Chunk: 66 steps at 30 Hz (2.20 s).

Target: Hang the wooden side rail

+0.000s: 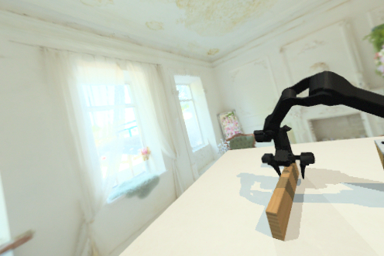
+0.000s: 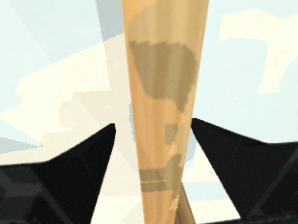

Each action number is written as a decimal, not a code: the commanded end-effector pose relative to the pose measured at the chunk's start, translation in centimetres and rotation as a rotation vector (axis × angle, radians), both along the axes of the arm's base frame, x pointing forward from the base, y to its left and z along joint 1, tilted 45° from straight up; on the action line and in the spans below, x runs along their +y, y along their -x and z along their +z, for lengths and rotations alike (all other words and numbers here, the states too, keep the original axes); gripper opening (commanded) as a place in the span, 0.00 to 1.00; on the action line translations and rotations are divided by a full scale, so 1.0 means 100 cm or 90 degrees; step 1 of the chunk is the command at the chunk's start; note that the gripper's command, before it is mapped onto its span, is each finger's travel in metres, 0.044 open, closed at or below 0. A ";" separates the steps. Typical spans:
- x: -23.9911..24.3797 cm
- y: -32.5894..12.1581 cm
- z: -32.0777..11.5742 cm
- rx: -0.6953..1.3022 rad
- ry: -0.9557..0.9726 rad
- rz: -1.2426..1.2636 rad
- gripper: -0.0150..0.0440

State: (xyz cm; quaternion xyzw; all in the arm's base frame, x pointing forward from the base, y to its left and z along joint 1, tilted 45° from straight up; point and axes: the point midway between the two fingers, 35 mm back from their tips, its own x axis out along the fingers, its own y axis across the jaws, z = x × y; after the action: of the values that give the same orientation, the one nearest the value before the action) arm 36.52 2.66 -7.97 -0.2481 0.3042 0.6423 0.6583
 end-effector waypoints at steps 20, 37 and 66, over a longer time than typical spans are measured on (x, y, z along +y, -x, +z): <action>0.000 0.000 0.000 0.003 -0.002 -0.005 0.25; 0.000 0.001 0.000 -0.050 -0.003 0.049 0.25; 0.001 -0.010 0.001 -0.067 -0.003 0.067 0.25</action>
State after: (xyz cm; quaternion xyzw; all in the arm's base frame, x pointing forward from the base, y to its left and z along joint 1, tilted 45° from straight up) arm 37.00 2.66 -8.02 -0.2918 0.2588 0.6640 0.6380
